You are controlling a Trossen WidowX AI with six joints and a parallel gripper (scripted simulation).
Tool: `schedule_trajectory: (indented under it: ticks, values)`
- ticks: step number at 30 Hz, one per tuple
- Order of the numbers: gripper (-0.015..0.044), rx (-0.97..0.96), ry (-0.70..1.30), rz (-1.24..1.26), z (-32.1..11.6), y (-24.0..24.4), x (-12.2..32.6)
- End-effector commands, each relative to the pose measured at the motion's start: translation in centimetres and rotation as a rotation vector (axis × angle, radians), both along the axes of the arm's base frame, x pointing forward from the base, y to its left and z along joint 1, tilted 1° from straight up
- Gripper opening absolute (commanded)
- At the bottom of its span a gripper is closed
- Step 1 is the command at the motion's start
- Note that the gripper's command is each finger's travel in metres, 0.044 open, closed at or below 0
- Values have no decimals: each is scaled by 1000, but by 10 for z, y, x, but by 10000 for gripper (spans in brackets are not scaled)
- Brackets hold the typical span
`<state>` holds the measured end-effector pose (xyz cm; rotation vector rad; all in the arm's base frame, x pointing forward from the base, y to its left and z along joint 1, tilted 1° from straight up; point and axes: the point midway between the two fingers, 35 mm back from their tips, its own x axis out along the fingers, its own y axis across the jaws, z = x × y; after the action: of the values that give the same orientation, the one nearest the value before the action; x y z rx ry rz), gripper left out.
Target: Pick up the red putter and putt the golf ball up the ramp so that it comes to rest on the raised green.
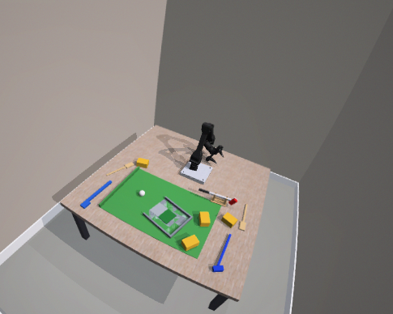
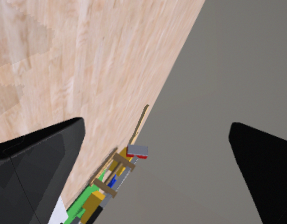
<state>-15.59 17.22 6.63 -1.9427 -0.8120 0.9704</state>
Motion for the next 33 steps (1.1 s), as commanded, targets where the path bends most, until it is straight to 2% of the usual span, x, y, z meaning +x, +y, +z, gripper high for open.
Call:
schedule_trajectory:
  ticks: [1,8,16,23,33]
  values:
    - [426,-5,-1,-9,0,1,1]
    - [440,-200,14,-344,-9,30,53]
    - [440,-427,139,-692,-14,51,119]
    - [440,-568,336,-928,-15,56,177]
    - [440,-657,713,-1134,-14,47,253]
